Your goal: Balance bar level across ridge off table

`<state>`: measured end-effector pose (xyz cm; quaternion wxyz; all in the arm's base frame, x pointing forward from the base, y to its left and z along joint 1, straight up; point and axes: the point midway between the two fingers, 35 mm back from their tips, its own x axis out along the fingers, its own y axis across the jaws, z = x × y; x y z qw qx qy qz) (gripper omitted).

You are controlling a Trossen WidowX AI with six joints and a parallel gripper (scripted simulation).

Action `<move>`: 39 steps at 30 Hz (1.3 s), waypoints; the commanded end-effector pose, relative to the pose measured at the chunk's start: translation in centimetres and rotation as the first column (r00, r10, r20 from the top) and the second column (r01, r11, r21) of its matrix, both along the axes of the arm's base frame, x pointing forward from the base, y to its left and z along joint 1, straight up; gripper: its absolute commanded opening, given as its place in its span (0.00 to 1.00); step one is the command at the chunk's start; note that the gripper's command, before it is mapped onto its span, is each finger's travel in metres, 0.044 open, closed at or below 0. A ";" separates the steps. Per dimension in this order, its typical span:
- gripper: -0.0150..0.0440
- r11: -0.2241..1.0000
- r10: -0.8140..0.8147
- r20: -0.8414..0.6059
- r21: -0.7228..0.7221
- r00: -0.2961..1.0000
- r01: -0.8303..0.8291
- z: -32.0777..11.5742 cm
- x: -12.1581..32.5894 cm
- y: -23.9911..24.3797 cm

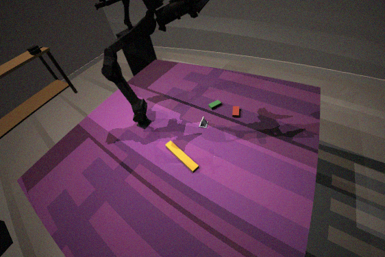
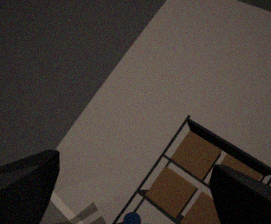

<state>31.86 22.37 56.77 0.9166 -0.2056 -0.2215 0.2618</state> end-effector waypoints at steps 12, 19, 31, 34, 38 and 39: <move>0.79 0.970 -0.239 -0.454 -0.144 0.858 0.194 -13.5 9.7 -5.8; 0.79 0.939 -0.342 -0.631 -0.207 0.696 0.275 -19.9 12.1 -10.1; 0.79 0.862 -0.449 -0.840 -0.317 0.304 0.396 -30.1 12.6 -18.3; 0.79 0.839 -0.455 -0.870 -0.346 0.191 0.420 -32.4 12.0 -20.3; 0.79 0.806 -0.448 -0.893 -0.386 0.037 0.449 -35.3 10.9 -22.9; 0.79 0.797 -0.444 -0.896 -0.396 -0.001 0.456 -36.0 10.5 -23.6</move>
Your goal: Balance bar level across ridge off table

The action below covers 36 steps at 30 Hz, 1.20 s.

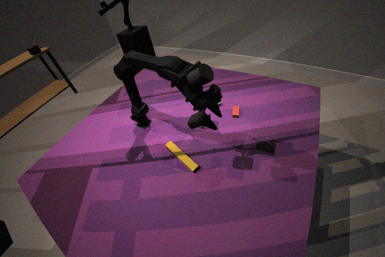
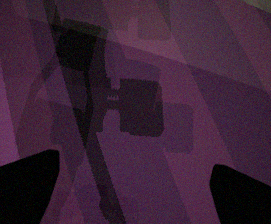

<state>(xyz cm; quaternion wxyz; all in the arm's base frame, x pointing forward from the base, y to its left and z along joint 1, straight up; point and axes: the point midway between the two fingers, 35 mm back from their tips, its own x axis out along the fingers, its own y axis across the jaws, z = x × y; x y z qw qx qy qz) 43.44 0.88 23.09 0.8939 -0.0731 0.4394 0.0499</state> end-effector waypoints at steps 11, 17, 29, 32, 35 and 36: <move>0.79 0.945 -0.293 -0.420 0.012 0.859 0.328 -8.4 -5.9 -7.9; 0.79 0.893 -0.378 -0.570 -0.015 0.729 0.451 -10.8 -9.2 -10.3; 0.79 0.886 -0.385 -0.585 -0.019 0.713 0.463 -13.4 -9.4 -10.6; 0.79 0.886 -0.385 -0.585 -0.019 0.713 0.463 -15.1 -9.5 -10.6; 0.79 0.886 -0.385 -0.585 -0.019 0.713 0.463 -15.6 -9.5 -10.5; 0.79 0.886 -0.385 -0.585 -0.019 0.713 0.463 -15.6 -9.5 -10.5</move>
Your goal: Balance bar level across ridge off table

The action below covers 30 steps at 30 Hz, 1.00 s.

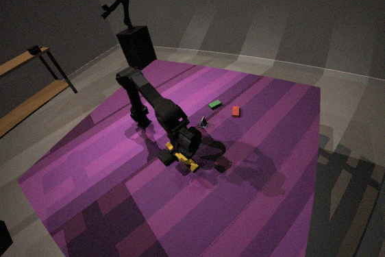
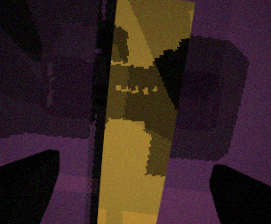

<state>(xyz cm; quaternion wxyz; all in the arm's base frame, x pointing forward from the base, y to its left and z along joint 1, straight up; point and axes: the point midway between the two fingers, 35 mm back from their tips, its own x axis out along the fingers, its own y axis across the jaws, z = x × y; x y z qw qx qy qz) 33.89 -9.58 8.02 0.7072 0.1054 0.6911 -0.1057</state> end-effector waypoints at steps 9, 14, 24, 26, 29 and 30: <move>0.79 1.000 -0.006 0.006 -0.004 1.000 0.006 -1.5 0.1 -0.1; 0.79 1.000 -0.006 0.006 -0.004 1.000 0.006 -2.3 0.1 -0.1; 0.79 1.000 -0.006 0.006 -0.004 1.000 0.006 -3.1 0.1 -0.1; 0.79 1.000 -0.006 0.006 -0.004 1.000 0.006 -3.1 0.1 -0.1; 0.79 1.000 -0.006 0.006 -0.004 1.000 0.006 -3.1 0.1 -0.1; 0.79 1.000 -0.006 0.006 -0.004 1.000 0.006 -3.1 0.1 -0.1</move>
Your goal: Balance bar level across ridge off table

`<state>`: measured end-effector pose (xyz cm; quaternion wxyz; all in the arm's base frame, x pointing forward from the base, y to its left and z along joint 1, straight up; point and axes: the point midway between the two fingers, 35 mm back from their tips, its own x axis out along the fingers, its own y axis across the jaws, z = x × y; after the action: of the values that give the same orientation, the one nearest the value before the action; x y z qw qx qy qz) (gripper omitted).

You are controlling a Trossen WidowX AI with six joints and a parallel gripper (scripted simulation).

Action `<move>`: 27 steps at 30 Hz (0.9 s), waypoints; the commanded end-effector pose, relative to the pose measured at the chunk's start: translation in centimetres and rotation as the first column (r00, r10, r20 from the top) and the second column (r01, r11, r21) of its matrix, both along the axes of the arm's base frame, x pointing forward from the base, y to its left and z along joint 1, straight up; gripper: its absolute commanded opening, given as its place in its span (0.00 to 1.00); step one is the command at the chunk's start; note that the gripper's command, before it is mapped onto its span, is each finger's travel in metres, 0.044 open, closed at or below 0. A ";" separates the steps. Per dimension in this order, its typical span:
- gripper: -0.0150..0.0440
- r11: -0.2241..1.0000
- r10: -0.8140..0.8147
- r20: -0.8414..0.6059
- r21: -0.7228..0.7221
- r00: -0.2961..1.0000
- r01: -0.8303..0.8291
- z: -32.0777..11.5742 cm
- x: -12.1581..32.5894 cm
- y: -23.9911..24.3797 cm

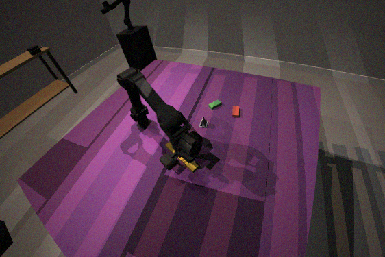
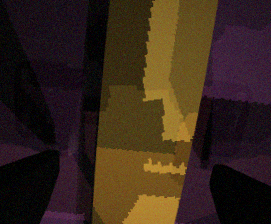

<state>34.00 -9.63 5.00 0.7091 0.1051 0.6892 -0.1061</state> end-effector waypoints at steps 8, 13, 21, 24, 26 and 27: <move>0.52 1.000 0.000 0.000 0.000 1.000 0.000 0.0 0.0 0.0; 0.43 1.000 0.000 0.000 0.000 1.000 0.000 0.0 0.0 0.0; 0.25 1.000 -0.001 0.000 0.000 1.000 0.001 1.1 0.1 0.0; 0.25 1.000 -0.001 0.000 -0.001 1.000 0.001 1.9 0.2 -0.1; 0.25 1.000 -0.001 0.000 -0.001 1.000 0.001 2.4 0.2 -0.1; 0.25 1.000 -0.002 0.001 -0.001 1.000 0.002 2.7 0.3 -0.1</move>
<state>34.16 -9.68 6.69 0.7075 0.1051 0.6908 -0.1062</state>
